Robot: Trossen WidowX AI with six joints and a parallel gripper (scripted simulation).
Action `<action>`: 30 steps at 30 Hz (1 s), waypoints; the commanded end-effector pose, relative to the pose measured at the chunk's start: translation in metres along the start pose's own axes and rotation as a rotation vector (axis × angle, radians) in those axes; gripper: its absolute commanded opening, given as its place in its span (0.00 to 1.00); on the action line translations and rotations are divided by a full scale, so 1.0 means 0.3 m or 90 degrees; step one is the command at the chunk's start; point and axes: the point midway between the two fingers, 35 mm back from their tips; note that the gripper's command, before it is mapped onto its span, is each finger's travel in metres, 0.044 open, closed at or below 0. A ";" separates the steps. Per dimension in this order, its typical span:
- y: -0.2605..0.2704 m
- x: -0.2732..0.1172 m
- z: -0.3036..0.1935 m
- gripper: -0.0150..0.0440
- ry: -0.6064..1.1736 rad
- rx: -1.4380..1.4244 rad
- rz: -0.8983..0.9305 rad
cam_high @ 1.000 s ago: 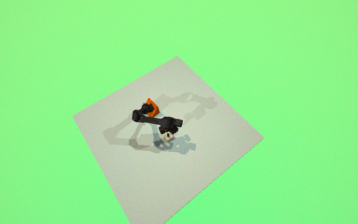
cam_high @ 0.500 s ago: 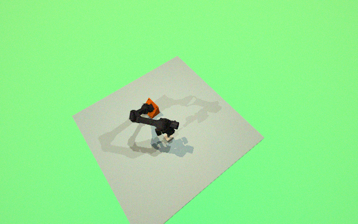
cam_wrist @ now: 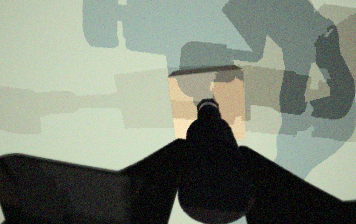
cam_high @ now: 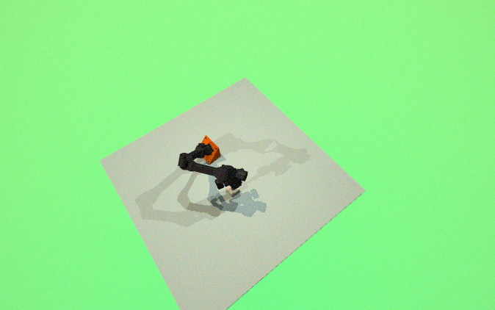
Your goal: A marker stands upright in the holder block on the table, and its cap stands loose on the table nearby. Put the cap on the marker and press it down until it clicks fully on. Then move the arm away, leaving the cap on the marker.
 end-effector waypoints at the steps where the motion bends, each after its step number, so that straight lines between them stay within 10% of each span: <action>1: -0.002 0.020 0.001 0.25 -0.002 -0.003 -0.003; 27: -0.006 0.129 -0.002 0.25 -0.002 -0.002 -0.004; 30: -0.004 0.127 -0.003 0.39 0.000 0.000 -0.002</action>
Point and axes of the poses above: the point midway between the two fingers, 35 mm back from their tips, its own x axis out along the fingers, its own y axis across the jaws, z = x × y, and after that the axes turned 11 degrees about -x, right-handed
